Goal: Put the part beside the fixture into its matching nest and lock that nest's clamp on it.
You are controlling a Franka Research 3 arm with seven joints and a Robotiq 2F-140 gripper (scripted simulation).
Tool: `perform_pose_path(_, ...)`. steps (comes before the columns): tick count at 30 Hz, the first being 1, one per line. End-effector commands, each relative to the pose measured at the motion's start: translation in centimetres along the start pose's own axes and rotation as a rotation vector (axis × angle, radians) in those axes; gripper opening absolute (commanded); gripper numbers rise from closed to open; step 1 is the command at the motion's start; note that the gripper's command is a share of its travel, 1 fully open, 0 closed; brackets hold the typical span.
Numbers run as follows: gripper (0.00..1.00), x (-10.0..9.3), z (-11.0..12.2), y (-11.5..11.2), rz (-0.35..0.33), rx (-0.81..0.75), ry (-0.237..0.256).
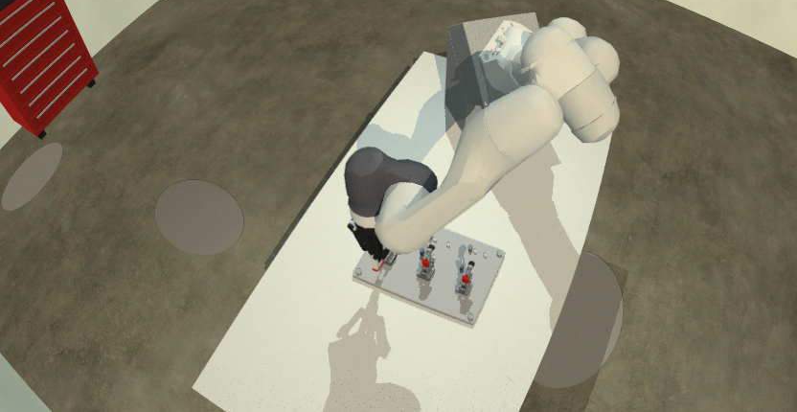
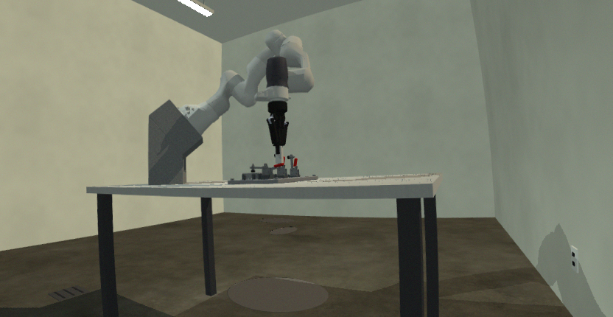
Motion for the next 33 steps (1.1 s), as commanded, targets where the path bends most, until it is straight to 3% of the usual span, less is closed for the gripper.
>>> perform_pose_path(1,0.0,0.05,0.02,-0.12,-0.001,-0.004,0.002)
perform_pose_path(33,0.0,0.45,0.02,-0.12,-0.001,-0.004,0.002)
Point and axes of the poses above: the point where the finger pads meet when closed, its own x axis out along the fingers, its own z axis across the jaws, y = z × x, the point moved 7 cm from there along -x, back along the fingers, and after that the axes turned 10 degrees about x, right-handed, at the moved point
